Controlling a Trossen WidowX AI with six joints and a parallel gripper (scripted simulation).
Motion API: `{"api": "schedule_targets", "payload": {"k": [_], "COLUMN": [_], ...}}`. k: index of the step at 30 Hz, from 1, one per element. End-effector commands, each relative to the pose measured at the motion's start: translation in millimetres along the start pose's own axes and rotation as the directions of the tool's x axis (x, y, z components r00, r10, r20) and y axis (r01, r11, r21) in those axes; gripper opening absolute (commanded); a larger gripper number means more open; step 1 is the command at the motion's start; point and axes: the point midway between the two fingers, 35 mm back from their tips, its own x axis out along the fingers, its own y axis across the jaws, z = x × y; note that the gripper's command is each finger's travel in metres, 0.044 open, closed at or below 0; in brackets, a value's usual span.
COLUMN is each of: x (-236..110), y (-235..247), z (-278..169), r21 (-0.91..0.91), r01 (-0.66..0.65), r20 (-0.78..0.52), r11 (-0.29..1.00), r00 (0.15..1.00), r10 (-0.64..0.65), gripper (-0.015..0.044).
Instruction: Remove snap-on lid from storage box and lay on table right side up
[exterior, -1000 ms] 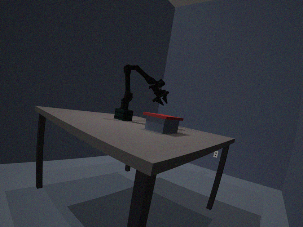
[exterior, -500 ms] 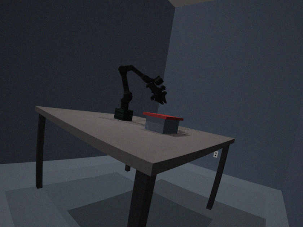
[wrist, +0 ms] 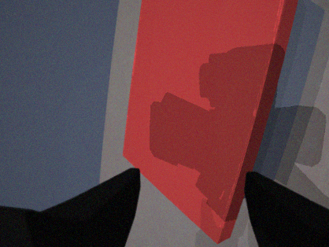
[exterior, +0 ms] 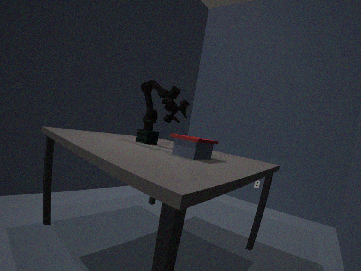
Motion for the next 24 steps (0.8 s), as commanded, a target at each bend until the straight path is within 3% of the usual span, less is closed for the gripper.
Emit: {"api": "schedule_targets", "payload": {"k": [1, 11, 17, 24], "x": [-3, -3, 27, 31], "y": [-8, -8, -44, -45], "z": [14, 14, 9, 9], "r21": [0.155, 0.155, 0.155, 0.155], "r01": [-0.008, -0.008, -0.008, -0.008], "r20": [0.024, 0.024, 0.024, 0.024], "r11": [0.988, 0.988, 0.988, 0.988], "r00": [1.000, 1.000, 1.000, 1.000], "r10": [0.004, 0.004, 0.004, 0.004], "gripper": [0.0235, 0.0235, 0.0235, 0.0235]}}
